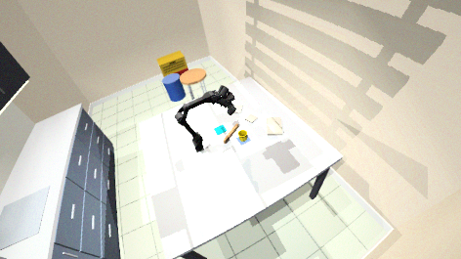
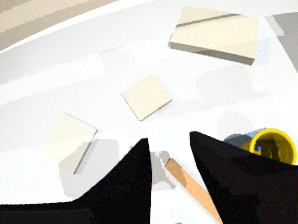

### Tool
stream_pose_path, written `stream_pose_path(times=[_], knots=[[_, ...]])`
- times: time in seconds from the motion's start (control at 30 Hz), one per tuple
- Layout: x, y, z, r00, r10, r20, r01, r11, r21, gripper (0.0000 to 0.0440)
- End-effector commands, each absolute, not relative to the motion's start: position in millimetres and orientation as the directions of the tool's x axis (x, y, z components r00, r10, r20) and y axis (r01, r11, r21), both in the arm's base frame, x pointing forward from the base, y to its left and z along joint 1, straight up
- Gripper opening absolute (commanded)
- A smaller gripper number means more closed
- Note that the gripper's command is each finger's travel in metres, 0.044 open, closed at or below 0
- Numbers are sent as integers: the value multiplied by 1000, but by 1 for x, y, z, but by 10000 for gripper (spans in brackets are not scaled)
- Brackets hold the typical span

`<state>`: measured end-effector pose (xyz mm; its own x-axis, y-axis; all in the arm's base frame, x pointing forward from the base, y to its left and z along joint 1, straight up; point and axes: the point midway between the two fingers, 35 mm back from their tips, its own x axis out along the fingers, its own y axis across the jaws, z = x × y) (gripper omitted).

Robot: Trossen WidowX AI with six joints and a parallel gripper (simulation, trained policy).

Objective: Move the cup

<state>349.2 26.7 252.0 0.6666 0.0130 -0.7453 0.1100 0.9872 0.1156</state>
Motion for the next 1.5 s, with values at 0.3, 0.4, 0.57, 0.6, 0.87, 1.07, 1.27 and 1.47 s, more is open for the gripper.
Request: stream_pose_path(times=[0.3, 0.4, 0.57, 0.6, 0.87, 1.07, 1.27, 1.47], knots=[[348, 16, 231, 510, -29, -859, 119, 992, 37, 122], [347, 12, 225, 469, -40, -882, 114, 993, 15, 124], [345, 3, 216, 399, -58, -915, 99, 995, -19, 131], [345, 1, 214, 385, -61, -921, 96, 995, -26, 133], [342, -15, 196, 272, -82, -959, 55, 996, -70, 149], [339, -28, 184, 191, -93, -977, 17, 996, -91, 158], [336, -41, 170, 118, -100, -988, -21, 994, -104, 160], [334, -55, 155, 61, -107, -992, -54, 992, -111, 164]])
